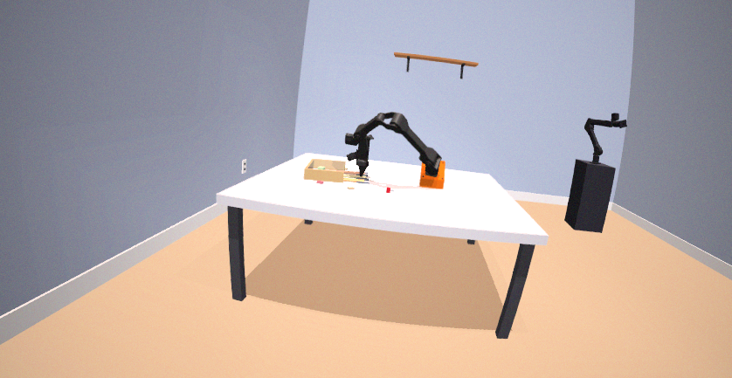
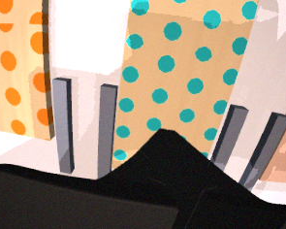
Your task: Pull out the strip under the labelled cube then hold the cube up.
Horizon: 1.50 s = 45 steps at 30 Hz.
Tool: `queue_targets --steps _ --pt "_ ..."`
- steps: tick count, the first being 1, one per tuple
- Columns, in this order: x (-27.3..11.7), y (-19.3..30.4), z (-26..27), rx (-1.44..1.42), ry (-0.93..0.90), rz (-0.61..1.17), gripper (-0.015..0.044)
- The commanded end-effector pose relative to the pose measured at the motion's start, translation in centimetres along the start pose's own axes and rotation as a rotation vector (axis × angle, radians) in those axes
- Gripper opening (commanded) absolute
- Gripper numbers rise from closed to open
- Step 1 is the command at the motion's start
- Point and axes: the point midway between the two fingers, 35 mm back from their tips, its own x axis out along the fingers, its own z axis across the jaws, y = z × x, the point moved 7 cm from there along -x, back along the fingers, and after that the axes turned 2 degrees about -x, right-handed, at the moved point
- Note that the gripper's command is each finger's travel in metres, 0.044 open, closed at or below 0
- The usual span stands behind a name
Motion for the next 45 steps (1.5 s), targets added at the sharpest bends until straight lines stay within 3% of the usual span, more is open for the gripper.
queue_targets --steps 1,21,45 --pt "0.3 0.1 0.0 0.004 -0.005 0.002 0.0" --pt "0.5 0.2 0.0 0.004 -0.005 0.002 0.0" --pt "0.6 3.7 0.0 0.006 -0.005 0.004 0.0"
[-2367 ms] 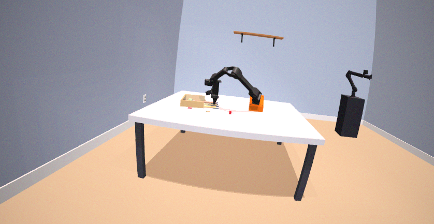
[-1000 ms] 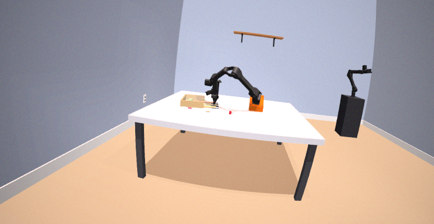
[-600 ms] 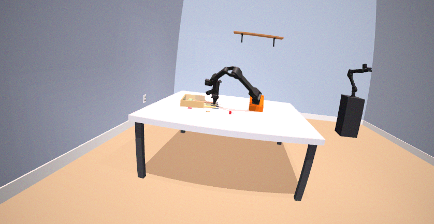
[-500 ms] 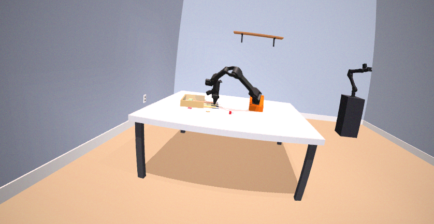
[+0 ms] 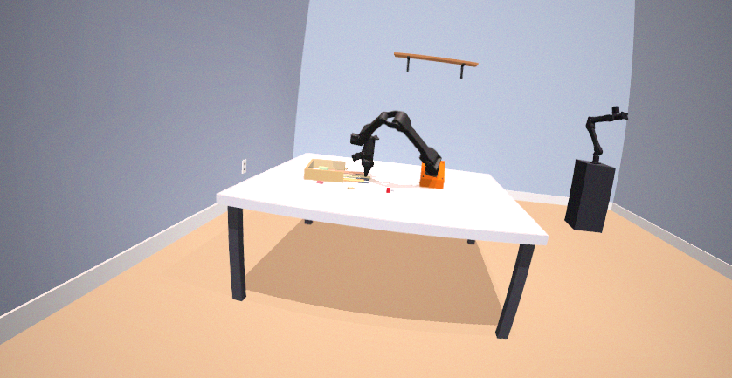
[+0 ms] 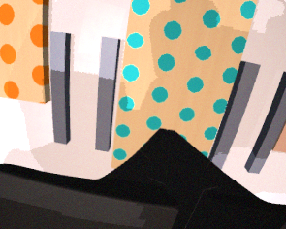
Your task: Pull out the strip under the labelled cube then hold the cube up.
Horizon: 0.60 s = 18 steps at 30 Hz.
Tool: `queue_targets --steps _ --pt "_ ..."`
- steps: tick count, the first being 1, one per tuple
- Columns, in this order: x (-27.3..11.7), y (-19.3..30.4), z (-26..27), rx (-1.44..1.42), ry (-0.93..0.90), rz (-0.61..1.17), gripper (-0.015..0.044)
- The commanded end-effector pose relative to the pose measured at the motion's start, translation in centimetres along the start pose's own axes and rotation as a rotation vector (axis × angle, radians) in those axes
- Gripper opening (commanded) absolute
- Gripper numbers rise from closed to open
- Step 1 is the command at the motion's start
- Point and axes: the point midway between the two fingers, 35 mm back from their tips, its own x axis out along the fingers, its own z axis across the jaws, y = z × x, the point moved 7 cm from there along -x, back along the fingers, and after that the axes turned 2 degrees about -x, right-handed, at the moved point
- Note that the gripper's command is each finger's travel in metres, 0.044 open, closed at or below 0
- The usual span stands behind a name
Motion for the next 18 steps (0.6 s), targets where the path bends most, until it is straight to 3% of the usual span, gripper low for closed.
queue_targets --steps 1,18 --pt "0.5 1.2 0.2 0.006 -0.002 0.024 0.0" --pt "0.6 3.8 0.2 0.007 -0.002 0.025 0.0"
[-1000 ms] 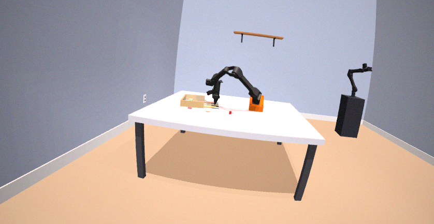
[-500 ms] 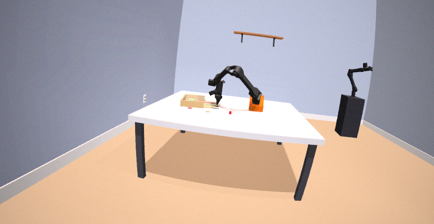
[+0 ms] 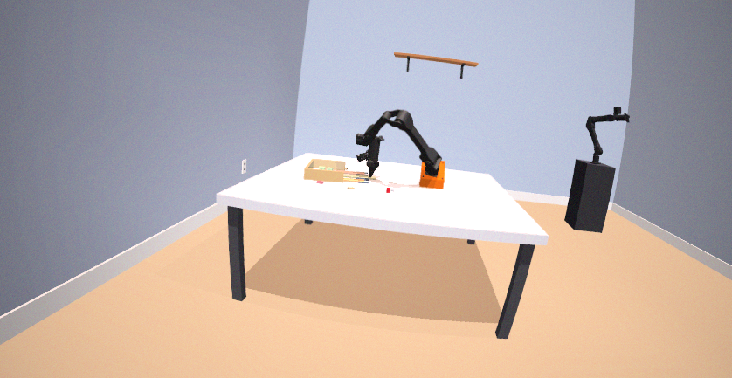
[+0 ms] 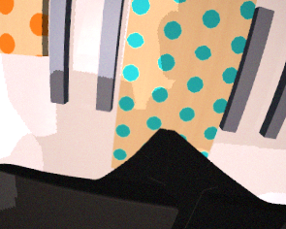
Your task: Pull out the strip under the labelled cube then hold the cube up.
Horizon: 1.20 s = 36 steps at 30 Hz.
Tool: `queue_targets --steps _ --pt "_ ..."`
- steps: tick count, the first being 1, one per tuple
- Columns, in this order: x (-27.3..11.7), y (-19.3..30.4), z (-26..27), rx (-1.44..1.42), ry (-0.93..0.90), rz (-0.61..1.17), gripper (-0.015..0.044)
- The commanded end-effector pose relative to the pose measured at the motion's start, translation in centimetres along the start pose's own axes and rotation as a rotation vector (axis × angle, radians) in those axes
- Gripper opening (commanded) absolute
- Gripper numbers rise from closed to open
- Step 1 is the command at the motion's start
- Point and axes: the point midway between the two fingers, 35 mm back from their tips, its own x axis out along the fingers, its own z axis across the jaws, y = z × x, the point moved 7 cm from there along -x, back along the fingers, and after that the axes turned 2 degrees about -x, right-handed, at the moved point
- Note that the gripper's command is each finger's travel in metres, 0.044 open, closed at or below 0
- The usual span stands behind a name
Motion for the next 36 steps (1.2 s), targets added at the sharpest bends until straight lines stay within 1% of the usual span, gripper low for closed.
queue_targets --steps 1,36 --pt "0.6 1.3 0.2 0.008 -0.003 0.028 0.0" --pt "0.5 6.3 0.3 0.01 -0.003 0.03 0.0"
